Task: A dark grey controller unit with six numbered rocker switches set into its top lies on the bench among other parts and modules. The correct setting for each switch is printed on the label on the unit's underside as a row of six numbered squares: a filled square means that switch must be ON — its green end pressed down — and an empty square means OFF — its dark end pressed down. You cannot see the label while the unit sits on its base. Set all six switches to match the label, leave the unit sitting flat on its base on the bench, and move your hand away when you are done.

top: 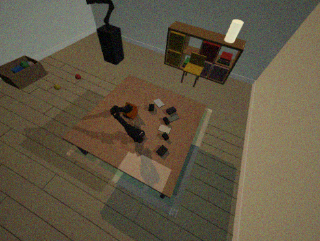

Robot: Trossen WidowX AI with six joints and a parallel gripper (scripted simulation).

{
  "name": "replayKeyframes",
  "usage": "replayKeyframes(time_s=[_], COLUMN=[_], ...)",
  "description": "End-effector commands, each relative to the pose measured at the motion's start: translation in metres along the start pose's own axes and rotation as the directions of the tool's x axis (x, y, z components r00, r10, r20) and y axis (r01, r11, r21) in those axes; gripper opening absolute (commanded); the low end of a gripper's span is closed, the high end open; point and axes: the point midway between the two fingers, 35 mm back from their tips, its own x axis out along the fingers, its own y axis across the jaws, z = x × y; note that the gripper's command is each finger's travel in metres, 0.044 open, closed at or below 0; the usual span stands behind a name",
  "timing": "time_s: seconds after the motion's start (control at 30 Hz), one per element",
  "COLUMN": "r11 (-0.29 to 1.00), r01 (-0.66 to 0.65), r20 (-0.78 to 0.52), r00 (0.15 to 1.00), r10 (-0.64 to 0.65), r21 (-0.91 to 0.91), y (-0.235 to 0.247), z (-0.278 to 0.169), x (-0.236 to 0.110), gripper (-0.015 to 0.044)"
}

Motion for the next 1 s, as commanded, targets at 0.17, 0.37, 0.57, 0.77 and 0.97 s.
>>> replayKeyframes(time_s=[0.17,0.37,0.57,0.77,0.97], r11=[1.000,1.000,1.000,1.000,1.000], r01=[-0.002,-0.002,-0.001,-0.001,-0.005], r20=[0.015,0.010,-0.001,-0.001,0.007], r00=[1.000,1.000,1.000,1.000,1.000], r10=[0.003,0.002,0.001,0.001,0.005], r21=[-0.018,-0.013,-0.002,-0.002,-0.001], y=[-0.001,0.000,0.000,0.000,-0.001], z=[0.005,0.003,0.000,0.000,0.032], x=[0.009,0.008,0.006,0.006,-0.014], gripper=[0.0337,0.0337,0.0440,0.0440,0.0440])
